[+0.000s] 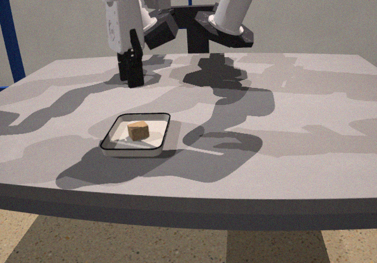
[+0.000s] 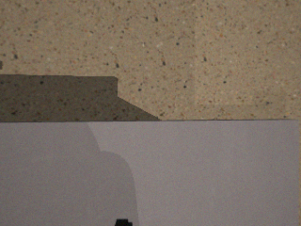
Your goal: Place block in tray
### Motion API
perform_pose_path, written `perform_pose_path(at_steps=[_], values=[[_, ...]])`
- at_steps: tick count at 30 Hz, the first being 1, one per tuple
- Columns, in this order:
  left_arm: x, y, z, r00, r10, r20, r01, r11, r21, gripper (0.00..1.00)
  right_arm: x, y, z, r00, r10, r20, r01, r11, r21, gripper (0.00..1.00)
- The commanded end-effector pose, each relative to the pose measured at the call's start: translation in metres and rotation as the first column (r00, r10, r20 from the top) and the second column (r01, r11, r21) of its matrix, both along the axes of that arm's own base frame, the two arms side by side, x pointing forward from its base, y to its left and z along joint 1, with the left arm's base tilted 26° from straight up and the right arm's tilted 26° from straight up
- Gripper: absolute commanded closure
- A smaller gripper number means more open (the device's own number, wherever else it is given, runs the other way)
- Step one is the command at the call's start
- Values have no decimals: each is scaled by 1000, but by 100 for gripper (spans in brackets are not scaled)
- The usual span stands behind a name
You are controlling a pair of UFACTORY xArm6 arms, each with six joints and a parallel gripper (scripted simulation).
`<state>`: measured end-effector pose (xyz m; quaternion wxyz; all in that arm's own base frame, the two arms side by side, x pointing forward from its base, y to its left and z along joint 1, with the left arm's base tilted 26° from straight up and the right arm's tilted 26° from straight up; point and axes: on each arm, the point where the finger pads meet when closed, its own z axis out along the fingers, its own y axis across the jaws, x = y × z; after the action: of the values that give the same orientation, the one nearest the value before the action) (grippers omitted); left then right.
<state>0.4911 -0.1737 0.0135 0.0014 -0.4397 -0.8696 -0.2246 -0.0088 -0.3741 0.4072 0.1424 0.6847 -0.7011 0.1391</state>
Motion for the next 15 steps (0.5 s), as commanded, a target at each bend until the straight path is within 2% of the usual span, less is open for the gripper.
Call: perform_pose_path(at_steps=[1,5,7,9,11,13,14,15], values=[[0,-2,5,1000,-1,4,1,1000,-2,47,0,0,2,1000,0,0,0,1000,-4,0],[0,-1,7,1000,-1,4,1,1000,-2,47,0,0,2,1000,0,0,0,1000,-4,0],[-4,7,18,1000,-1,4,1,1000,-2,47,0,0,2,1000,0,0,0,1000,-4,0],[-13,24,40,1000,-1,4,1,1000,-2,47,0,0,2,1000,0,0,0,1000,-4,0],[-13,24,40,1000,-1,4,1,1000,-2,47,0,0,2,1000,0,0,0,1000,-4,0],[-26,49,73,1000,-1,4,1,1000,-2,47,0,0,2,1000,0,0,0,1000,-4,0],[-26,49,73,1000,-1,4,1,1000,-2,47,0,0,2,1000,0,0,0,1000,-4,0],[-34,64,93,1000,-1,4,1,1000,-2,47,0,0,2,1000,0,0,0,1000,-4,0]])
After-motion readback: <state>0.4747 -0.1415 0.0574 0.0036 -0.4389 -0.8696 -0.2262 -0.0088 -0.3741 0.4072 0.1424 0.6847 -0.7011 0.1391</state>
